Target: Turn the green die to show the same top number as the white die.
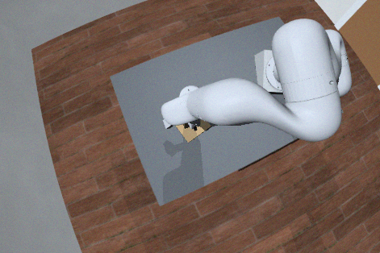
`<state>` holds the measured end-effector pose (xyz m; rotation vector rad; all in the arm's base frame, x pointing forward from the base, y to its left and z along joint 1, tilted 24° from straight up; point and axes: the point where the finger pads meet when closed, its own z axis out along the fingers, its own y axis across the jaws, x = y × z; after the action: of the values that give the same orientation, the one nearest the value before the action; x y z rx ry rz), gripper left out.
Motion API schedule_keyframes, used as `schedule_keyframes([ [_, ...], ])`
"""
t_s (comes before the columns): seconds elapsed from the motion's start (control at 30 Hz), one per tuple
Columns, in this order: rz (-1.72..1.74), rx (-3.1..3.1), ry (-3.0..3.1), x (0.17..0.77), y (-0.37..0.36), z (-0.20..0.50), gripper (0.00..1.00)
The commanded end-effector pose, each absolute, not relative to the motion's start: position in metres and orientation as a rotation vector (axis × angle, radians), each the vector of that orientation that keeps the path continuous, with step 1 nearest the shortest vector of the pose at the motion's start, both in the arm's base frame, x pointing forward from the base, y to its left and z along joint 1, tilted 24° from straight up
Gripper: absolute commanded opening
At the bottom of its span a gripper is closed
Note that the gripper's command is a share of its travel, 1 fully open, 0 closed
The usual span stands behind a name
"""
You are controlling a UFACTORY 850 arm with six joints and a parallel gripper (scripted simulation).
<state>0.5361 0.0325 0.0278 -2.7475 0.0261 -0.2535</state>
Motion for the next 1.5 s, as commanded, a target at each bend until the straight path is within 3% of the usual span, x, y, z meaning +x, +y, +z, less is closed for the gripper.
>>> schedule_keyframes([
  [0.0, -0.256, -2.748, 0.026, 0.537, 0.032, 0.028, 0.11],
  [0.27, -0.256, -2.748, 0.026, 0.535, 0.028, 0.038, 0.11],
  [0.67, -0.256, -2.748, 0.026, 0.521, -0.001, 0.11, 0.11],
  [1.47, -0.272, -2.751, -0.059, 0.531, 0.0, 0.116, 0.11],
])
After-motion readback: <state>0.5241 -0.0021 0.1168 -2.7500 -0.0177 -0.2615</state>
